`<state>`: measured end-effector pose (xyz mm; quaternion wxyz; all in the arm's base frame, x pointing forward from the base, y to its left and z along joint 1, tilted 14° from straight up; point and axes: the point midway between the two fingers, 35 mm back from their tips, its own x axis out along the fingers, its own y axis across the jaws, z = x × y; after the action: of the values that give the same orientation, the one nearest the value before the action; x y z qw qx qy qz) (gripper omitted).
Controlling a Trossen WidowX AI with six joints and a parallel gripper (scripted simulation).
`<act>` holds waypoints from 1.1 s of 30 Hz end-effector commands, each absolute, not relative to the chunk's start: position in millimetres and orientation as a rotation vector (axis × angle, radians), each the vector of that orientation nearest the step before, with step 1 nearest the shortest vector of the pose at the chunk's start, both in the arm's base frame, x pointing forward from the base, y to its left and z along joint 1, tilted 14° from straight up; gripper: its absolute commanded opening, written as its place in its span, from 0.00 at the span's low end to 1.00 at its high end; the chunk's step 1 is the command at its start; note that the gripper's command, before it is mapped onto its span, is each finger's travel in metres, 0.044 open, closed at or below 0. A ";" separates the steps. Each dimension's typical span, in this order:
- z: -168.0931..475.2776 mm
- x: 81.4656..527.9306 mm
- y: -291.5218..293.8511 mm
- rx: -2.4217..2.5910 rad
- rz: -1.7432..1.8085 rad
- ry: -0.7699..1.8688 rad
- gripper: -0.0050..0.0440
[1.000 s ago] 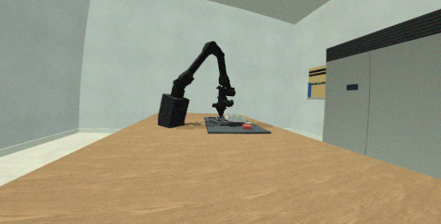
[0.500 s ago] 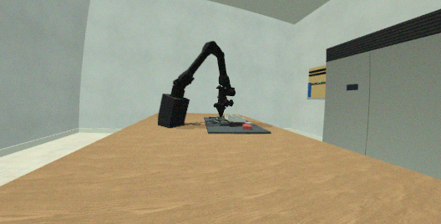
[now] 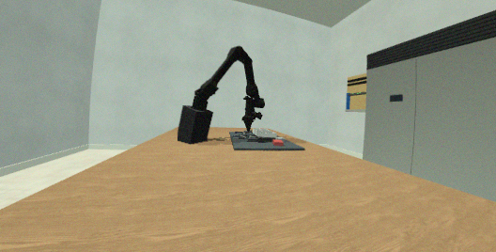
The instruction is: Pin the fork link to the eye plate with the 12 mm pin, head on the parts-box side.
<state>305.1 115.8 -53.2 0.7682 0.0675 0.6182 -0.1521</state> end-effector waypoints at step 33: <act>-49.0 304.6 116.3 -0.130 -0.107 1.375 0.13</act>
<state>304.1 116.1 -50.5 0.7695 -0.0454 0.6341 -0.0606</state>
